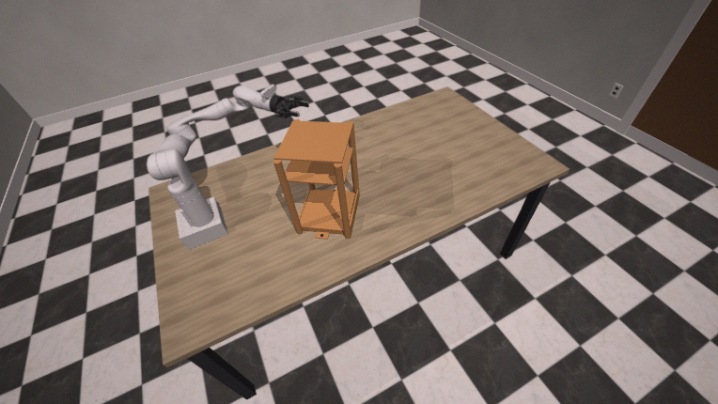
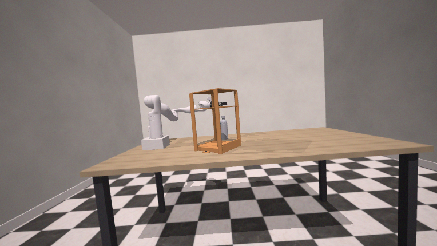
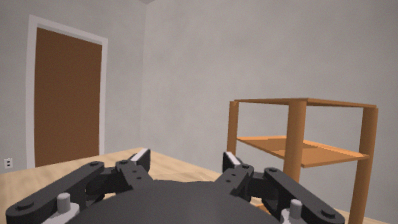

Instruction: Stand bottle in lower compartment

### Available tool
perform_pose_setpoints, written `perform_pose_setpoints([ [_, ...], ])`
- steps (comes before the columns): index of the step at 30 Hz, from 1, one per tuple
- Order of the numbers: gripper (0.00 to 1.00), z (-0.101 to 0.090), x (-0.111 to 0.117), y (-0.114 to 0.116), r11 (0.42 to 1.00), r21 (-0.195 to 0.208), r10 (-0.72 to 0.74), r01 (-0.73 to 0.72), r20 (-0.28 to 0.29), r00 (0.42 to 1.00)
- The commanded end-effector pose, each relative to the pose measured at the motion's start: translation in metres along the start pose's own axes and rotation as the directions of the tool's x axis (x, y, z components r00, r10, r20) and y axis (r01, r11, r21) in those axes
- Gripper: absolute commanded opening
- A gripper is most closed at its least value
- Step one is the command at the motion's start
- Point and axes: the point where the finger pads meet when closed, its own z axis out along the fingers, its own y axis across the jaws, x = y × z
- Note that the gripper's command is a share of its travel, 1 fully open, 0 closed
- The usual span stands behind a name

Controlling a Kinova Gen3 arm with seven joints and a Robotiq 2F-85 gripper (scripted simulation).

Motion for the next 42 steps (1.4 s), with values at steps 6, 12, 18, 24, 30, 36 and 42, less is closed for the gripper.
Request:
perform_pose_setpoints([
  [6,0.82,0.000,-0.002,0.000,1.000,0.000,0.001,-0.001,0.000,1.000],
  [12,0.82,0.000,-0.005,0.000,1.000,0.000,0.002,-0.002,-0.001,1.000],
  [18,0.82,0.000,-0.011,0.000,1.000,0.000,0.002,-0.002,-0.001,1.000],
  [24,0.82,0.000,-0.019,0.000,1.000,0.000,0.002,-0.002,-0.001,1.000],
  [30,0.82,0.000,-0.029,0.000,1.000,0.000,0.002,-0.002,-0.001,1.000],
  [36,0.82,0.000,-0.043,0.000,1.000,0.000,0.002,-0.002,-0.001,1.000],
  [42,0.82,0.000,-0.053,0.000,1.000,0.000,0.002,-0.002,-0.001,1.000],
])
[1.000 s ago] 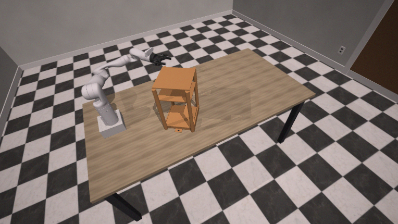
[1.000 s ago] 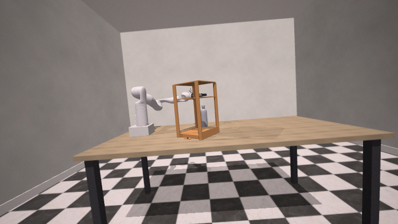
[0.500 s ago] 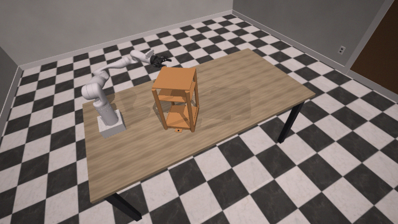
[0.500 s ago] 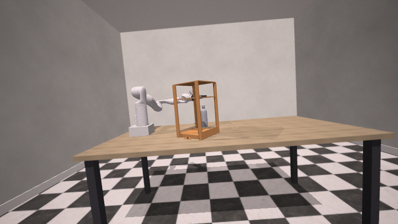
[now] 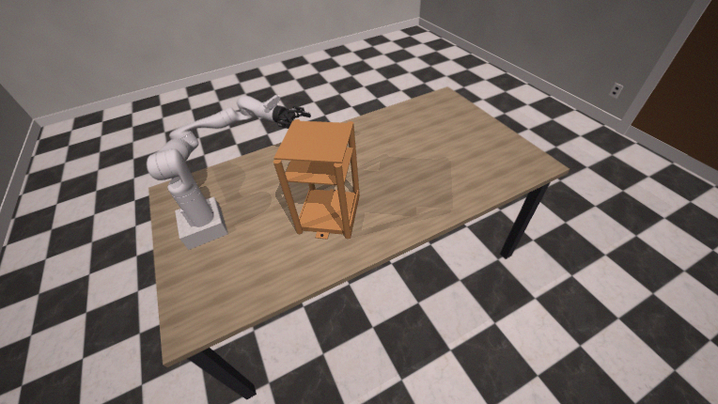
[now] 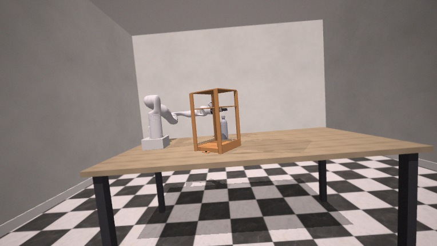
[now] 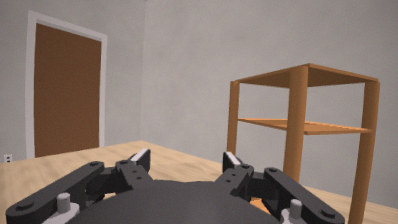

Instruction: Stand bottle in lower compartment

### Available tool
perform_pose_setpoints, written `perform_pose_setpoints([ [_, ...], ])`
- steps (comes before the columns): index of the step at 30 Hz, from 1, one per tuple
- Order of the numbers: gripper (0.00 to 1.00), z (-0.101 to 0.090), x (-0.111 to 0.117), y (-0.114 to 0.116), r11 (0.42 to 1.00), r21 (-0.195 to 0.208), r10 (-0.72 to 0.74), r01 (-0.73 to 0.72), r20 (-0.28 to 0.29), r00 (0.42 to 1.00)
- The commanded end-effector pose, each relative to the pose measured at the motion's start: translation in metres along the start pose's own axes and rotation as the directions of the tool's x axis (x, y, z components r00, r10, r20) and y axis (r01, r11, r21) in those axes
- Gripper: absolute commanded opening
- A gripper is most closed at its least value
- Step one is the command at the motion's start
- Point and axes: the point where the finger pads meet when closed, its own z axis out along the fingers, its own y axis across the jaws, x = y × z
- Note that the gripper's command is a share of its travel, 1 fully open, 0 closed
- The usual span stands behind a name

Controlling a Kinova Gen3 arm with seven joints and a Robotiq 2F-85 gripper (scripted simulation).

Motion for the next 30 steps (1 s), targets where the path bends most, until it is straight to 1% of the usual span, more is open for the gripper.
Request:
perform_pose_setpoints([
  [1,0.82,0.000,-0.003,0.000,1.000,0.001,-0.003,0.003,-0.005,1.000],
  [15,0.82,0.000,-0.045,0.000,1.000,0.001,-0.003,0.003,-0.005,1.000],
  [17,0.82,0.000,-0.045,0.000,1.000,0.001,-0.003,0.003,-0.005,1.000],
  [30,0.82,0.000,-0.085,0.000,1.000,0.001,-0.003,0.003,-0.005,1.000],
])
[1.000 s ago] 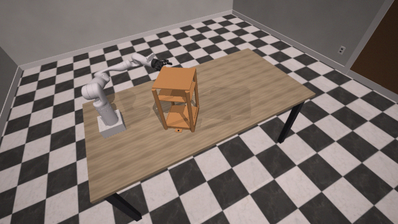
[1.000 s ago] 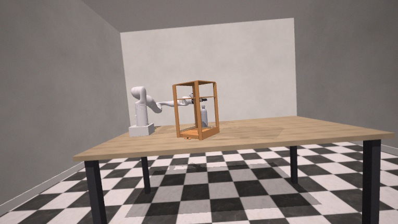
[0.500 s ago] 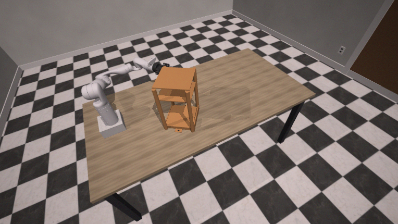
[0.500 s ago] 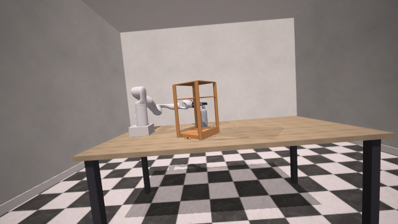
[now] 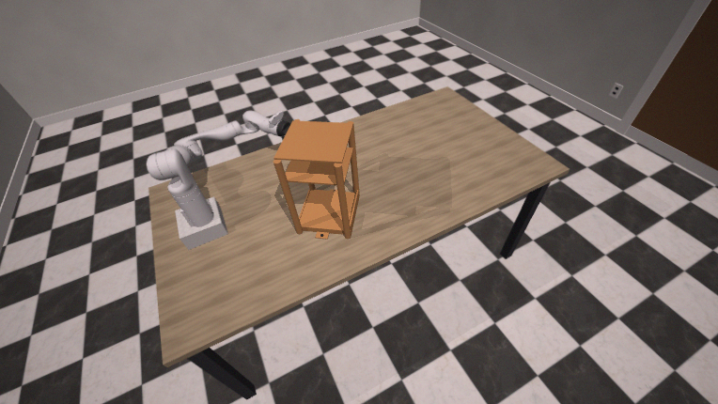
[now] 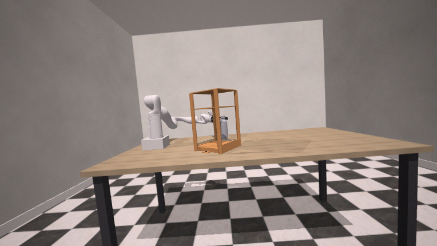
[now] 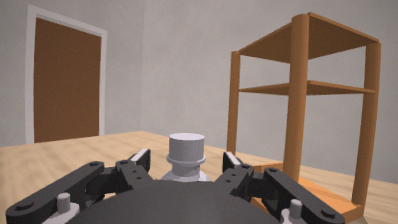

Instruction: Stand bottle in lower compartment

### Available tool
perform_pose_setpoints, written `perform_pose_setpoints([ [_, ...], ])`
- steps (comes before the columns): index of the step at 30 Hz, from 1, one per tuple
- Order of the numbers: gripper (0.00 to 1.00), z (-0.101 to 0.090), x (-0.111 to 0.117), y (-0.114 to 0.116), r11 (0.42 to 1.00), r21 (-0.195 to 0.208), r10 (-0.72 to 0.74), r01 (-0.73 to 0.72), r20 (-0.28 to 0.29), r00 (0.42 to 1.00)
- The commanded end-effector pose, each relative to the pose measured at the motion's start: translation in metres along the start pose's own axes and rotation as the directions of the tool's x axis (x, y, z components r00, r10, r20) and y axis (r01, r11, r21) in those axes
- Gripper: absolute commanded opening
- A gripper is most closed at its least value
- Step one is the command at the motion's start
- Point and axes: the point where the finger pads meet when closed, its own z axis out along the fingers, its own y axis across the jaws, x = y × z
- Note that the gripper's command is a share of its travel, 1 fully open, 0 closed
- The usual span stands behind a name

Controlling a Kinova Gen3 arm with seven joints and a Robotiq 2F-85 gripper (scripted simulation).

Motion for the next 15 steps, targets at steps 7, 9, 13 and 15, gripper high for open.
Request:
perform_pose_setpoints([
  [7,0.82,0.001,-0.019,0.000,1.000,0.002,-0.008,0.008,-0.006,1.000],
  [9,0.82,0.001,-0.025,0.000,1.000,0.002,-0.008,0.008,-0.006,1.000],
  [13,0.82,0.001,-0.035,0.000,1.000,0.002,-0.008,0.008,-0.006,1.000],
  [15,0.82,0.001,-0.039,0.000,1.000,0.002,-0.008,0.008,-0.006,1.000],
])
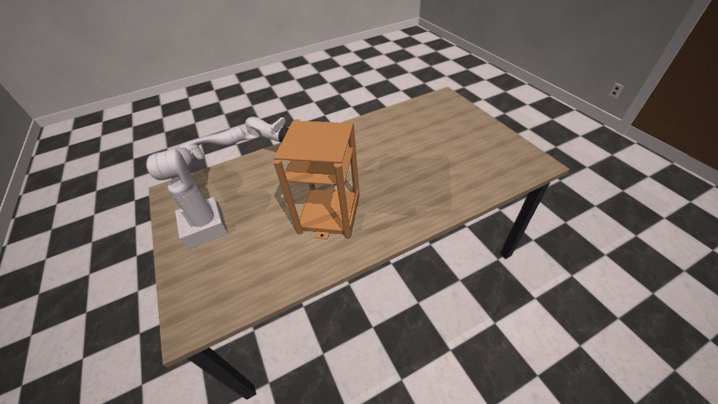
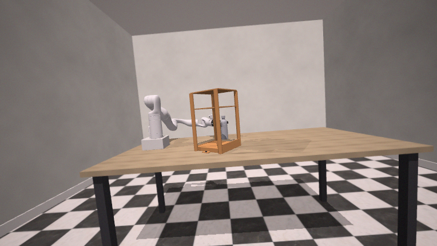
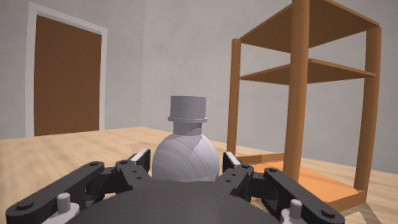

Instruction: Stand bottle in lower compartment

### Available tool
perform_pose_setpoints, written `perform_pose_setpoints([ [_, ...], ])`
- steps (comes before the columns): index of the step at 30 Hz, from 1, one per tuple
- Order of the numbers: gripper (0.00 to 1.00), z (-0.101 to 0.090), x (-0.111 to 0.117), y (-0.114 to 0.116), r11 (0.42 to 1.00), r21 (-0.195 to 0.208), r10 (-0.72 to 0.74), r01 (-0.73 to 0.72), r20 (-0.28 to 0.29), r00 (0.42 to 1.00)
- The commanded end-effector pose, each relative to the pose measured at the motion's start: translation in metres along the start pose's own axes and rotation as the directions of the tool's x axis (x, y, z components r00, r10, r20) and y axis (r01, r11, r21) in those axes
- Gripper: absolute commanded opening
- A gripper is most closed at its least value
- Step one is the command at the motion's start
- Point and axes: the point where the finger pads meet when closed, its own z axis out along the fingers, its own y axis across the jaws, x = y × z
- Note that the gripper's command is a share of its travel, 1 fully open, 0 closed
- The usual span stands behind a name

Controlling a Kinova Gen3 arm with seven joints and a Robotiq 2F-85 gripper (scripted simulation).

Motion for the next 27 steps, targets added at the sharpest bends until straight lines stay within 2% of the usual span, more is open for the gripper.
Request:
perform_pose_setpoints([
  [1,0.82,0.001,-0.006,0.000,1.000,0.002,-0.006,0.006,-0.004,1.000],
  [17,0.82,0.001,-0.030,0.000,1.000,0.002,-0.006,0.006,-0.004,1.000],
  [27,0.82,0.001,-0.037,0.000,1.000,0.002,-0.006,0.006,-0.004,1.000],
])
